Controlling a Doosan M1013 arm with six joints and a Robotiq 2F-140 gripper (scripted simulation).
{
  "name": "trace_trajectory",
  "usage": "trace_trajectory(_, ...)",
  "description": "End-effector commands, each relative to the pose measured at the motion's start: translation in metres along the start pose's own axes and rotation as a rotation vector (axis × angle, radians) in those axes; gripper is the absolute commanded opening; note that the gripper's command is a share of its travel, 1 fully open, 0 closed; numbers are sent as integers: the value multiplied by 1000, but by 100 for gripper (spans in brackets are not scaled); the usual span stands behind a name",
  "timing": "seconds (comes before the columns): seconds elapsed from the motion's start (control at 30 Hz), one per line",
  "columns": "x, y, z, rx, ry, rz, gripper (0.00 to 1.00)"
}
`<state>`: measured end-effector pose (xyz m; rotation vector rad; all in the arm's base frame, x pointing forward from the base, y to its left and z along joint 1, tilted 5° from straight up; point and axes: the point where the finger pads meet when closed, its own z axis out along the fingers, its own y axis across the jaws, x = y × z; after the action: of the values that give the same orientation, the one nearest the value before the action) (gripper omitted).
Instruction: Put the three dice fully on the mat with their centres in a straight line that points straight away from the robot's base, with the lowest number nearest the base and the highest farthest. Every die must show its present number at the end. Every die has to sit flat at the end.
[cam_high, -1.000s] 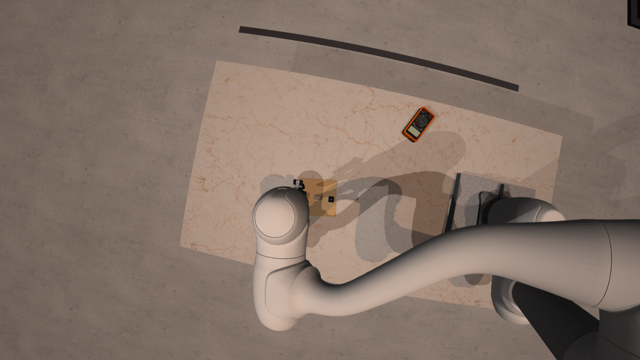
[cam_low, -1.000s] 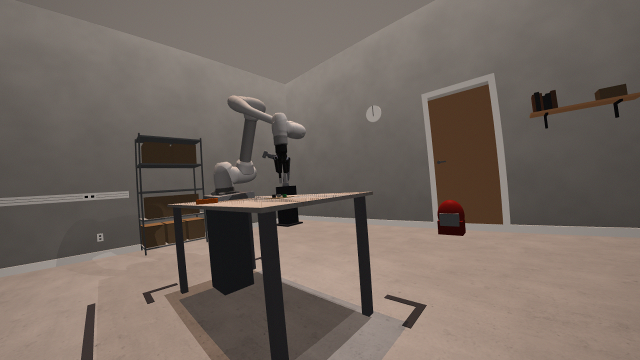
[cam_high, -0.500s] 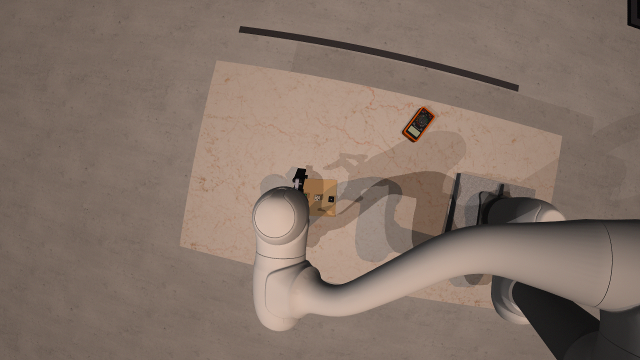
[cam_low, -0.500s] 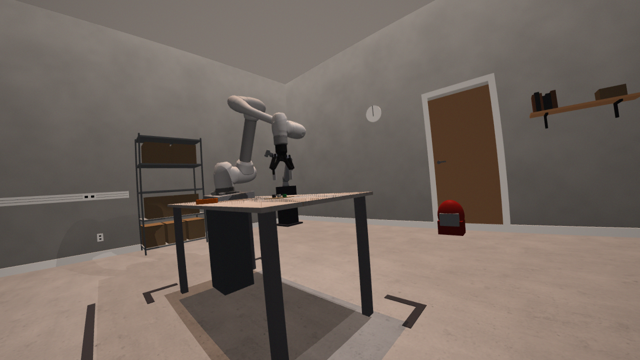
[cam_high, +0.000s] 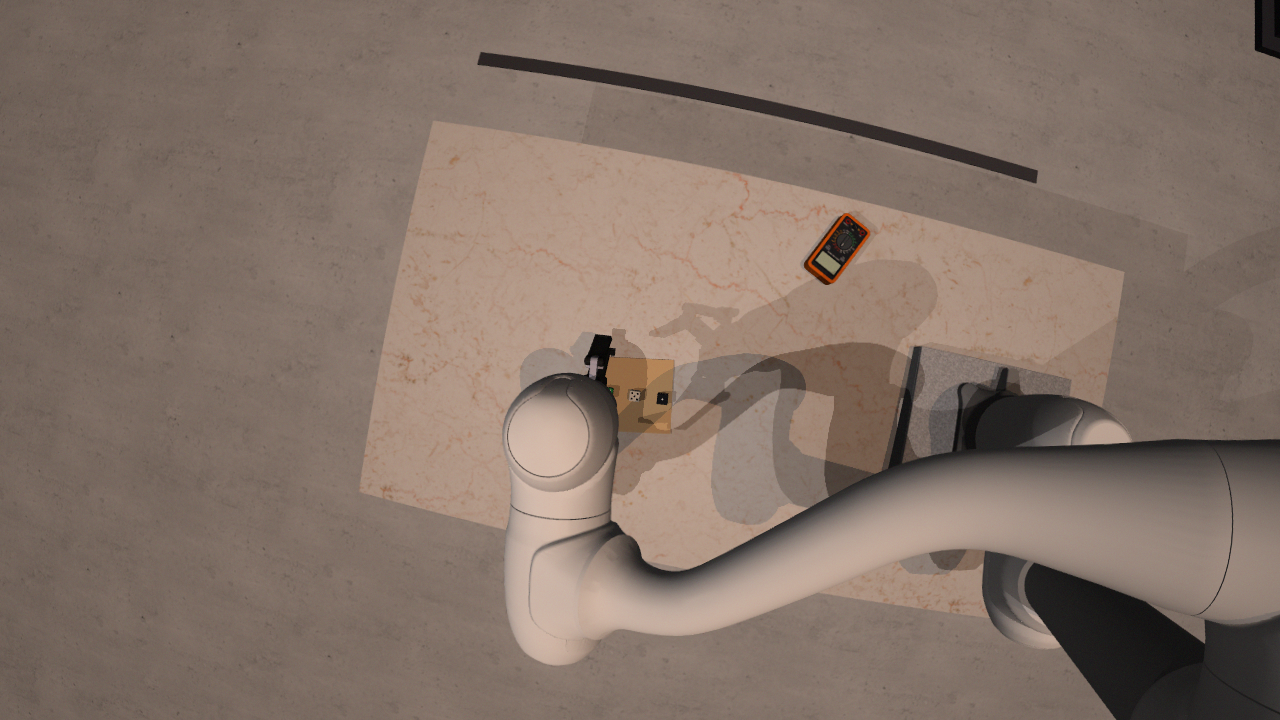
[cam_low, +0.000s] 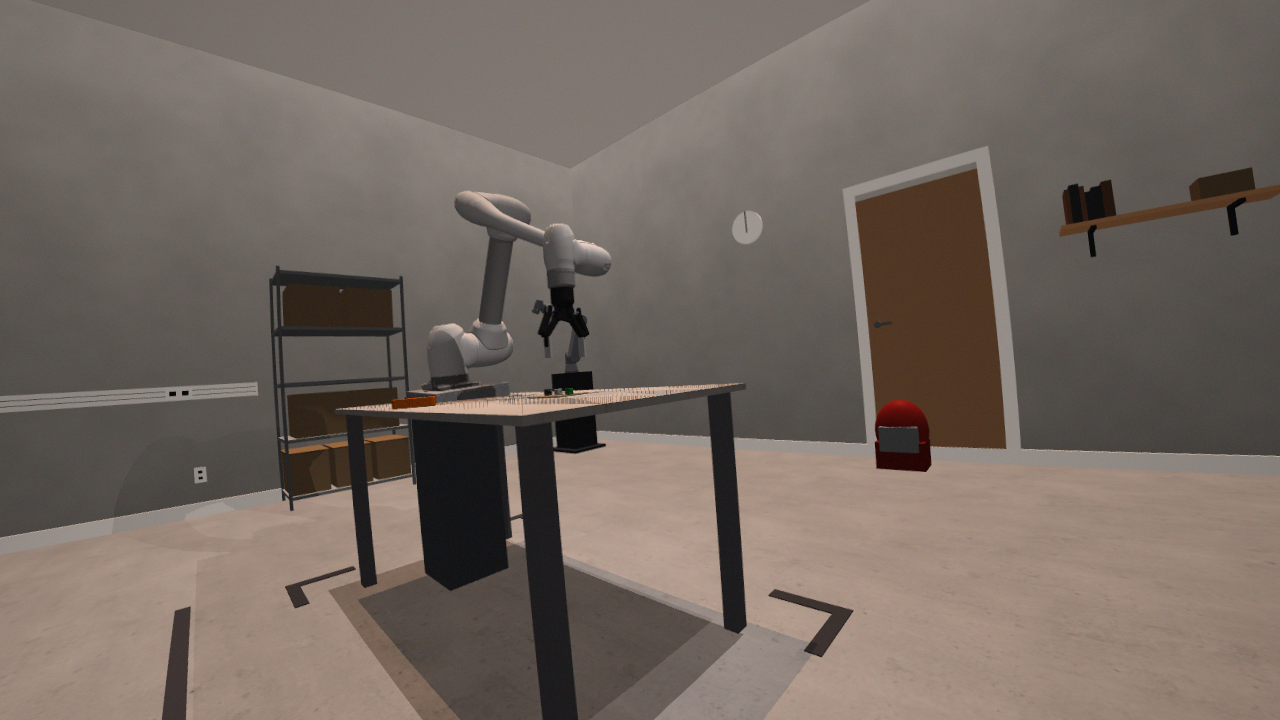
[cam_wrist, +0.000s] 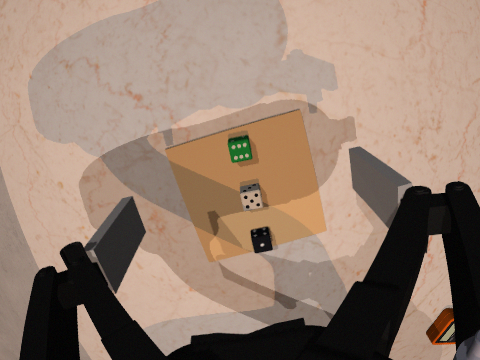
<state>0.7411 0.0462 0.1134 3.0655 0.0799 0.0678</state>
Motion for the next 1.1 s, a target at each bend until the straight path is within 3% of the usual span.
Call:
trace_trajectory(0.0,0,0,-7,0,2,0,100)
trace_trajectory(0.07,0,0,-7,0,2,0,100)
trace_trajectory(0.57,0,0,-63,0,2,0,100)
trace_trajectory(1.07,0,0,-67,0,2,0,100)
